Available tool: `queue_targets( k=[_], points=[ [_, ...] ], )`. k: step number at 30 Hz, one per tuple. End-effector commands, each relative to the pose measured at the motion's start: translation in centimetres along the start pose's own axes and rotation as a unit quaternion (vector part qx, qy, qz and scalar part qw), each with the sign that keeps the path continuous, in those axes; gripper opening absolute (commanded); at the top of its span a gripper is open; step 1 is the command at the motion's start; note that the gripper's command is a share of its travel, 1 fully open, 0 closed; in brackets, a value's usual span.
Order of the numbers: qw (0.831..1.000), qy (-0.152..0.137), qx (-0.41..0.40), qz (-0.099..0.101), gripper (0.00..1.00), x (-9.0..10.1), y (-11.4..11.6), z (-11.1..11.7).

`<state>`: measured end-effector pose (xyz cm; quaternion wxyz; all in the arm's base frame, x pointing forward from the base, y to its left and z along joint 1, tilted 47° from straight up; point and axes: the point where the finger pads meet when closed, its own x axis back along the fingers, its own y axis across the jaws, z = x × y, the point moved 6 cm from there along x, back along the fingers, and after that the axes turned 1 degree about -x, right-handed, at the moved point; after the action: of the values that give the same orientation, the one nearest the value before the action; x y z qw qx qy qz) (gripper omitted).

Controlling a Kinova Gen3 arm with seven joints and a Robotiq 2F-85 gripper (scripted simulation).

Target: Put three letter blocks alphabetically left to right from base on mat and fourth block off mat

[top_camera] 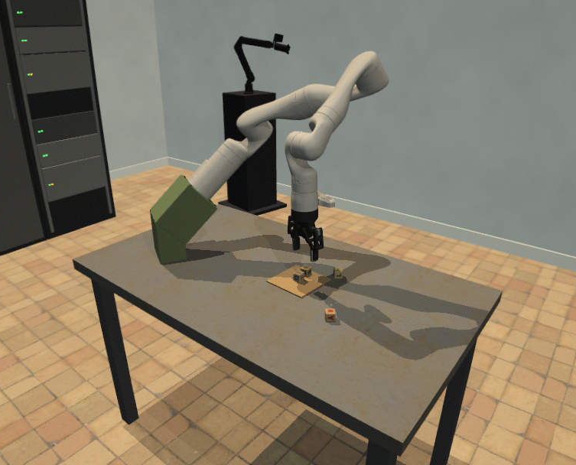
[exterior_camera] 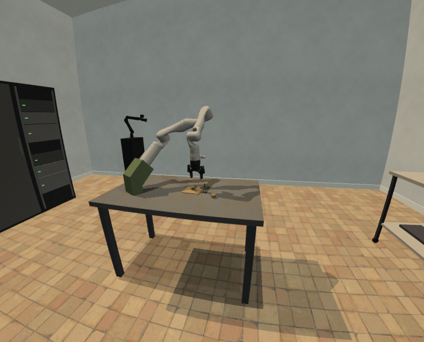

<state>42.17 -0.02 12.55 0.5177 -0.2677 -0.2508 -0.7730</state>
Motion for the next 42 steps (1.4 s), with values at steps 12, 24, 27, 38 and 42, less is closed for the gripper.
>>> queue_targets(
  k=[12,24,27,38,42],
  points=[
    [0.991,0.003,-0.132,-0.006,1.00,-0.2,2.8,-0.7],
    [0.963,0.007,-0.271,-0.009,1.00,-0.3,5.5,-1.2],
    [0.950,0.008,-0.313,-0.009,1.00,-0.4,6.3,-1.4],
    [0.884,0.011,-0.468,-0.008,1.00,-0.5,9.2,-2.0],
    [0.869,0.011,-0.494,-0.008,1.00,-0.5,9.7,-2.1]
  ],
)
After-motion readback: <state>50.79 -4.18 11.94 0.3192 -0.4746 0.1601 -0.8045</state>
